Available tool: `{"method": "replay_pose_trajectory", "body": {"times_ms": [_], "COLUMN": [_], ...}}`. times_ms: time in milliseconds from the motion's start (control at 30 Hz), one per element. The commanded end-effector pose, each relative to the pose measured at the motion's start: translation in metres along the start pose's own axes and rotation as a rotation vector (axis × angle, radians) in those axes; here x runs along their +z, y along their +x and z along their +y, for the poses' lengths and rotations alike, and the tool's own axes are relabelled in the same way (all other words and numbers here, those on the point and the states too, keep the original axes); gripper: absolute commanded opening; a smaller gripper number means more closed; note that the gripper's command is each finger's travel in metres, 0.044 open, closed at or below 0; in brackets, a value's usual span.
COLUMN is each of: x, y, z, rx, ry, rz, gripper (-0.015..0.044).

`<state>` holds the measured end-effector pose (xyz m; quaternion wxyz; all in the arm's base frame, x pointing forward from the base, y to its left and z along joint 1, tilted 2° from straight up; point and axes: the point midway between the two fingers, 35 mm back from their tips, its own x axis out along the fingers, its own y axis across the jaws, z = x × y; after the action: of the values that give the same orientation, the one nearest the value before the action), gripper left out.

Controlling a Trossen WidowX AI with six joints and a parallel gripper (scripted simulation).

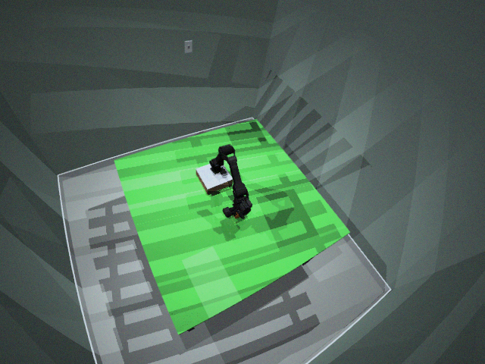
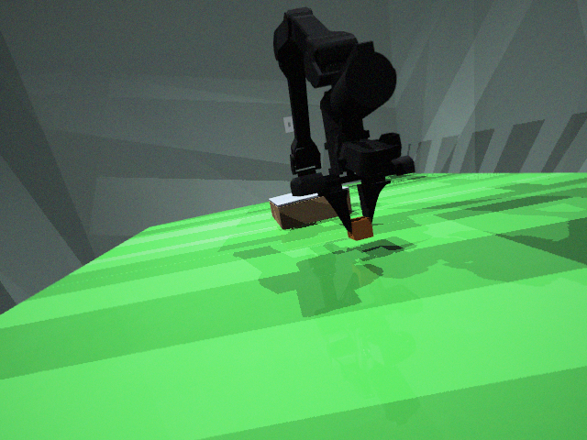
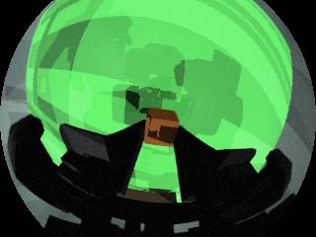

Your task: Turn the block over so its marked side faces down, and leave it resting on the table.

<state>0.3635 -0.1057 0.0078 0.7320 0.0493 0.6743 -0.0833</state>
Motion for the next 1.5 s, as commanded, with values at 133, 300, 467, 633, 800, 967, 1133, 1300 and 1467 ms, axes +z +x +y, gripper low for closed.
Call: {"method": "replay_pose_trajectory", "body": {"times_ms": [133, 300, 467, 633, 800, 967, 1133, 1300, 1467], "x": [0.0, 0.0, -0.001, -0.003, -0.007, -0.008, -0.003, 0.001, 0.002], "y": [0.005, 0.006, 0.007, 0.007, 0.005, 0.005, 0.016, 0.026, 0.033], "z": [0.0, 0.0, 0.0, 0.0, 0.001, 0.001, 0.0, 0.0, 0.0], "rx": [0.007, 0.007, 0.007, 0.006, 0.004, 0.003, 0.005, 0.006, 0.007], "ry": [0.001, 0.001, 0.001, 0.0, -0.002, -0.002, 0.001, 0.003, 0.004], "rz": [-0.113, -0.19, -0.266, -0.342, -0.418, -0.443, -0.508, -0.582, -0.656], "gripper": [0.0, 0.0, 0.0, 0.0, 0.0, 0.0, 0.0, 0.0, 0.0]}}
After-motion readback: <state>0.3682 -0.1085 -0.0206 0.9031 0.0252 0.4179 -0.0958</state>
